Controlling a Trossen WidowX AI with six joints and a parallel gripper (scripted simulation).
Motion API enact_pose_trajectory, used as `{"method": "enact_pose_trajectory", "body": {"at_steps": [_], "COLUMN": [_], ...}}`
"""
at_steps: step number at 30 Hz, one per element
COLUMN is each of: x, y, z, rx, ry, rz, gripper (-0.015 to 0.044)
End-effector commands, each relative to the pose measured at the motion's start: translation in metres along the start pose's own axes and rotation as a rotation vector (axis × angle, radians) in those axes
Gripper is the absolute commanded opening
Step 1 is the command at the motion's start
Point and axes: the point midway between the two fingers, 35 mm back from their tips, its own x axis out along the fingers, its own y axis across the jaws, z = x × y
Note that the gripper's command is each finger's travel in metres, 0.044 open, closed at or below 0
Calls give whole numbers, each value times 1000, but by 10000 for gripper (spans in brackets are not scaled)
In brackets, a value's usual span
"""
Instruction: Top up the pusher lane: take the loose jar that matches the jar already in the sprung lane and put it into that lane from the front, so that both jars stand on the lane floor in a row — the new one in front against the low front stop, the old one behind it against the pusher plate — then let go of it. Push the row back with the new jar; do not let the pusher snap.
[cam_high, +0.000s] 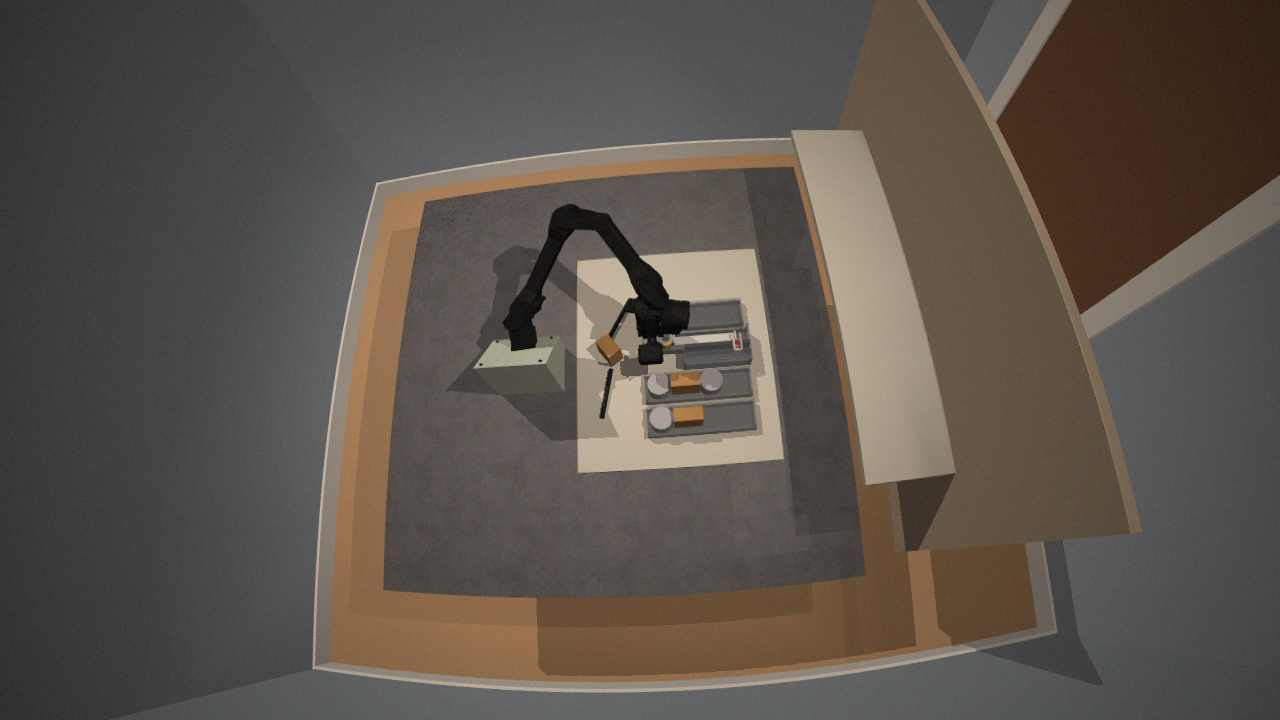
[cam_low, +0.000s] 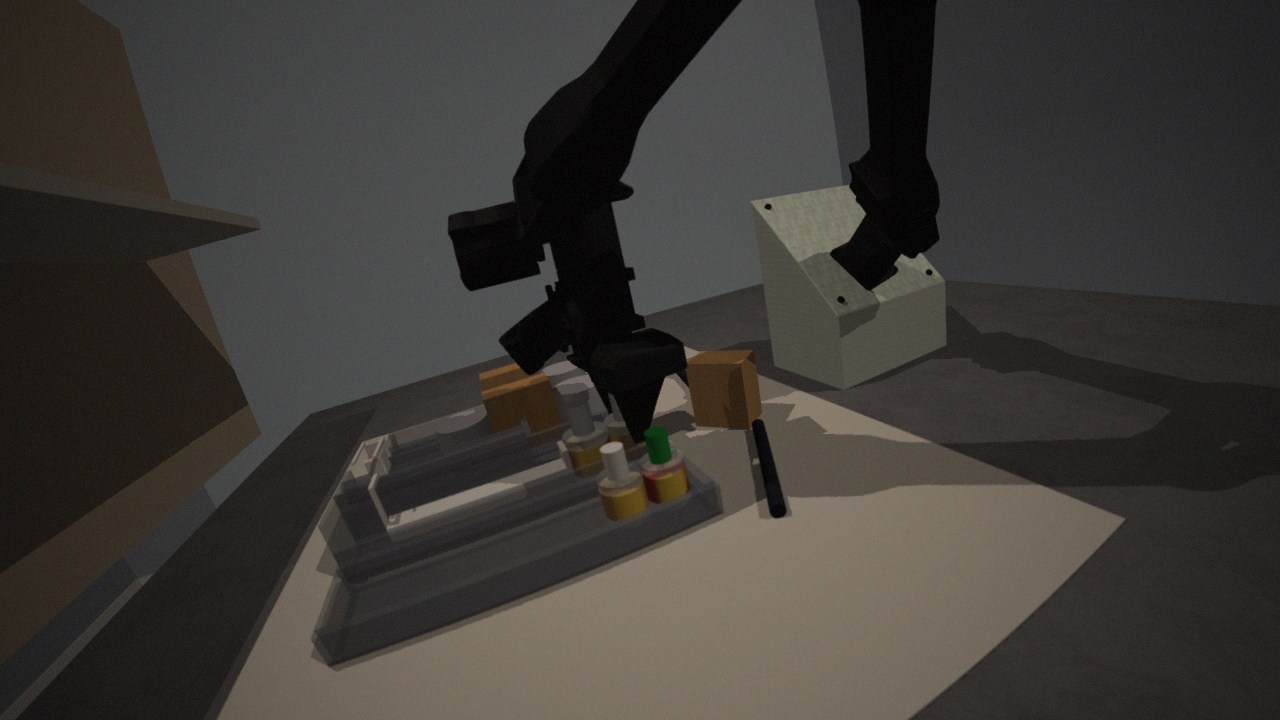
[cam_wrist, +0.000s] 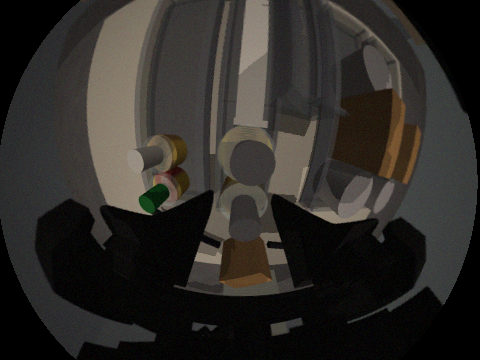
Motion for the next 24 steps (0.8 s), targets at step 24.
{"method": "enact_pose_trajectory", "body": {"at_steps": [24], "x": [-21], "y": [-2], "z": [-41], "rx": [-1], "ry": [-1], "rz": [1], "gripper": [292]}}
